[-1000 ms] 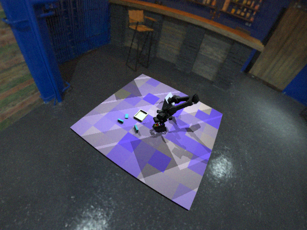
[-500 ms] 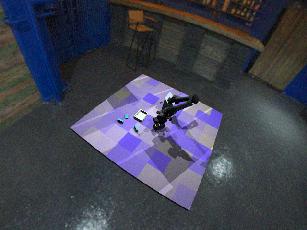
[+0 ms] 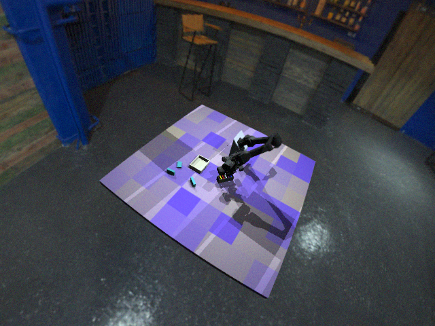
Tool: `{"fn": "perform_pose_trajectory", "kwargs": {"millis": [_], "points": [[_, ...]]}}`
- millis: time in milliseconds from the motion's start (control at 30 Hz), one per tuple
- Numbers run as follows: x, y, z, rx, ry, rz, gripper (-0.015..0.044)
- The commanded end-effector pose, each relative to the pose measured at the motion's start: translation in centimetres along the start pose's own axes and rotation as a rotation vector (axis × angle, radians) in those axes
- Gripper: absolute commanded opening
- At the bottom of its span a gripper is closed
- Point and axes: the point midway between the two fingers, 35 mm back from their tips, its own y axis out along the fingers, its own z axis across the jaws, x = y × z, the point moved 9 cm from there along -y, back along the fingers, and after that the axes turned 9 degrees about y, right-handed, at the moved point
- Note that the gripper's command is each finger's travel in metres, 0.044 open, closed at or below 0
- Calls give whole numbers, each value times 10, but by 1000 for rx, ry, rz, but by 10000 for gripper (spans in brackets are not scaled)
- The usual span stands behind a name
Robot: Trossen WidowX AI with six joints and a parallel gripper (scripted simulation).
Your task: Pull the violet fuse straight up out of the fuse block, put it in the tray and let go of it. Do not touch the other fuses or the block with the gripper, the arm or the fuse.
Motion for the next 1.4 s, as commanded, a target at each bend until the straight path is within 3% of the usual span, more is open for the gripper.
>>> {"fn": "perform_pose_trajectory", "kwargs": {"millis": [0,1367], "points": [[0,0,0,0,-1,0,1],[0,-18,1,0,2,0,0]]}}
